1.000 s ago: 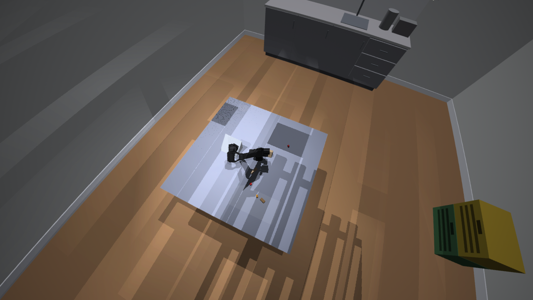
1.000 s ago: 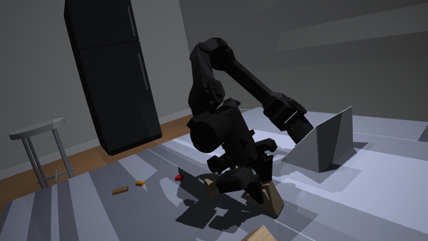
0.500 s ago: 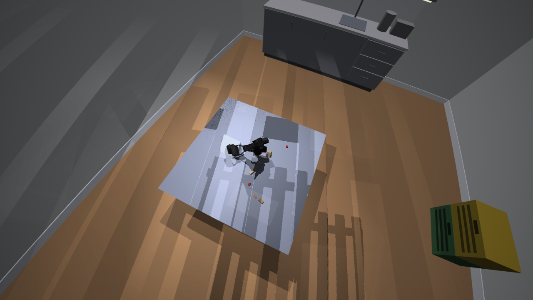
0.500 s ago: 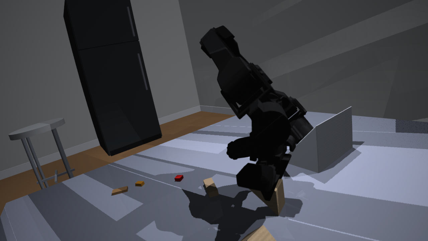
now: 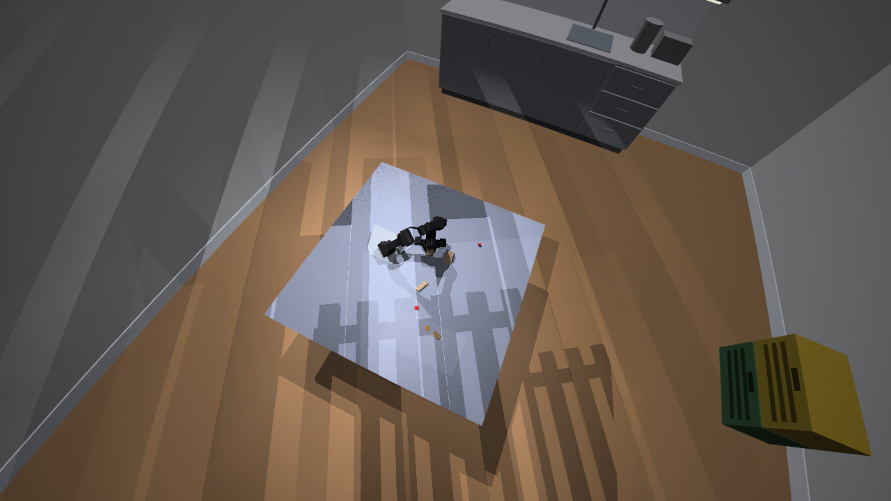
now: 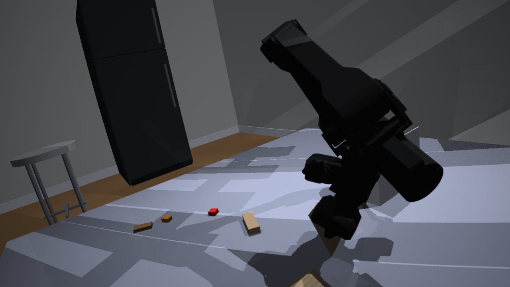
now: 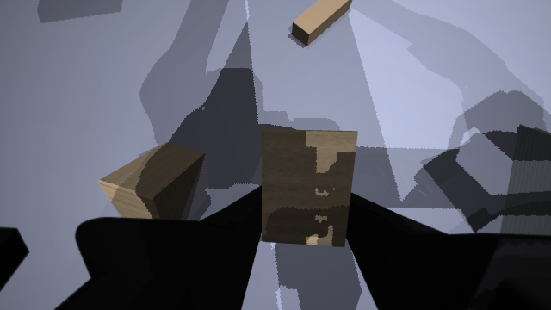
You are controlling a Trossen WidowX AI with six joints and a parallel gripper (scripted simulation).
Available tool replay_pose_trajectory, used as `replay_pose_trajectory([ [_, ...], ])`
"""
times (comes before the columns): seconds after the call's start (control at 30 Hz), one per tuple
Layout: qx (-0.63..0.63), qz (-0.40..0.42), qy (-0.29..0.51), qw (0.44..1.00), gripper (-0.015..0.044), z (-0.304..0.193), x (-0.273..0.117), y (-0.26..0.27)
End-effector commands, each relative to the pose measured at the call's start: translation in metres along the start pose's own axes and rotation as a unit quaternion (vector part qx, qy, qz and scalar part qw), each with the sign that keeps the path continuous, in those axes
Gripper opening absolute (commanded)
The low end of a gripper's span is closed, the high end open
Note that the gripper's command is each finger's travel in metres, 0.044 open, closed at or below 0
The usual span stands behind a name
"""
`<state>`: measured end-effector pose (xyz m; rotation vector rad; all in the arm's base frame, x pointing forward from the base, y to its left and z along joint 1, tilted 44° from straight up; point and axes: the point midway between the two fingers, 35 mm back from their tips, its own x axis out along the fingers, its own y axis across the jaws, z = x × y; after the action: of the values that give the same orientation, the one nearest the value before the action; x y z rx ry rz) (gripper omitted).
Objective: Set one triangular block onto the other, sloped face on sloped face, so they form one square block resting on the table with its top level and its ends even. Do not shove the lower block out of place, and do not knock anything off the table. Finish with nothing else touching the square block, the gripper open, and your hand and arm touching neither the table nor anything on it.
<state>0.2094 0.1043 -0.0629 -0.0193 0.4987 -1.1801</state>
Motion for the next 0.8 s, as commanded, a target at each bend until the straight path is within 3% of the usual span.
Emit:
replay_pose_trajectory([
  [0.0, 0.004, 0.008, -0.055, 0.998, 0.0000, -0.007, -0.004, 0.002],
  [0.23, 0.005, 0.008, -0.135, 0.991, 0.0000, -0.019, -0.006, 0.002],
  [0.27, 0.001, 0.001, -0.101, 0.995, 0.0026, -0.015, -0.003, 0.000],
  [0.77, 0.001, 0.001, -0.101, 0.995, 0.0420, -0.015, -0.003, 0.000],
])
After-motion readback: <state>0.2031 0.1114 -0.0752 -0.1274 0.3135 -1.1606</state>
